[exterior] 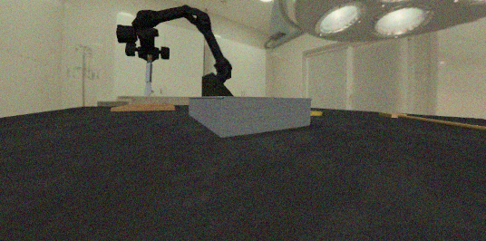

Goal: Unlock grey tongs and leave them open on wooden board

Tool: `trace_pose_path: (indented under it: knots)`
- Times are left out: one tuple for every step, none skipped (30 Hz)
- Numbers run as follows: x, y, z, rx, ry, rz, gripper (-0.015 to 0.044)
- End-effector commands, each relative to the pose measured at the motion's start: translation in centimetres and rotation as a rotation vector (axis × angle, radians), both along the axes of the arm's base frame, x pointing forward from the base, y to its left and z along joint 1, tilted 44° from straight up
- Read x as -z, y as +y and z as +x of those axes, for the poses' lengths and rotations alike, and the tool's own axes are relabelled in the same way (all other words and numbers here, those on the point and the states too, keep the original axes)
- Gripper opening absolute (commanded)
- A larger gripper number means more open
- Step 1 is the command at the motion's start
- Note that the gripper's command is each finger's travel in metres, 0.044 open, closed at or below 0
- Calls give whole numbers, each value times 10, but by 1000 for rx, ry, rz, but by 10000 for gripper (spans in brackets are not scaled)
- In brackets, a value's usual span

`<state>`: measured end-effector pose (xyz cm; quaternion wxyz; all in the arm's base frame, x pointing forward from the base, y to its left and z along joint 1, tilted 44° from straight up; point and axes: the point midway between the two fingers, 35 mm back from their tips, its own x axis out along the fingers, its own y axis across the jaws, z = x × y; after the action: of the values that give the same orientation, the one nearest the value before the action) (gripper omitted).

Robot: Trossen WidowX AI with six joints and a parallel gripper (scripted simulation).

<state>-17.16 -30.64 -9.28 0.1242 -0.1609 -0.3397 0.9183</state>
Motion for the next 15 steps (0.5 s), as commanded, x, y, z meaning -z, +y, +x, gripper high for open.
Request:
trace_pose_path:
  knots:
    - [0,-1,0,-6,6,-3,-150]
    - [0,-1,0,-6,6,-3,-150]
    - [0,-1,0,-6,6,-3,-150]
    - [0,-1,0,-6,6,-3,-150]
    - [0,-1,0,-6,6,-3,-150]
    - [0,-1,0,-6,6,-3,-150]
    - [0,-1,0,-6,6,-3,-150]
    - [0,-1,0,-6,6,-3,-150]
    - [0,0,-1,0,2,-2,-150]
    - [1,1,-1,8,-4,0,-150]
    - [1,2,-3,22,-14,1,-150]
    - [2,4,-3,39,-23,-2,-150]
    - [3,6,-4,60,-35,-5,-150]
    - [5,8,-5,81,-50,-3,-150]
    - [6,11,-7,107,-69,0,-150]
